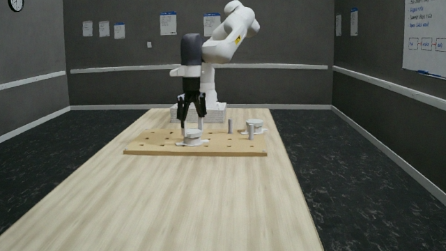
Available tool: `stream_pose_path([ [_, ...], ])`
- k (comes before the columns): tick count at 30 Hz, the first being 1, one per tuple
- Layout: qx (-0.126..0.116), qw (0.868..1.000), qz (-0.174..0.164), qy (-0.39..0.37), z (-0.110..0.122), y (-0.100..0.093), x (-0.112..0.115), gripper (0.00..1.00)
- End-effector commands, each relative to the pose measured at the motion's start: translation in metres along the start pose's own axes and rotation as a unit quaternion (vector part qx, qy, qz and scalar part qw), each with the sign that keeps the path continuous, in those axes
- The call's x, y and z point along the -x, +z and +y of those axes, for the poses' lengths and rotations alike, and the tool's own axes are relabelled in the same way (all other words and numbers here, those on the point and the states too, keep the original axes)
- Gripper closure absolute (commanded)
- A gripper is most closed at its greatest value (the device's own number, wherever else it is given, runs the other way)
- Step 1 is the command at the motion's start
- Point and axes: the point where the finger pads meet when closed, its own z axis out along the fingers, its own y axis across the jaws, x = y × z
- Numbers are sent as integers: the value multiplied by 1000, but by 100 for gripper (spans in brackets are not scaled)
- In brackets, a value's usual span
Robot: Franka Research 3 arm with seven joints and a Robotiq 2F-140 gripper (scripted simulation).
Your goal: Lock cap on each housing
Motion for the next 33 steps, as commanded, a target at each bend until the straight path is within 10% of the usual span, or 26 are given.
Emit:
stream_pose_path([
  [1, 4, 1000, -1, 11, 9, 1, 7, 90],
  [33, 4, 1000, -1, 11, 41, 1, 40, 90],
])
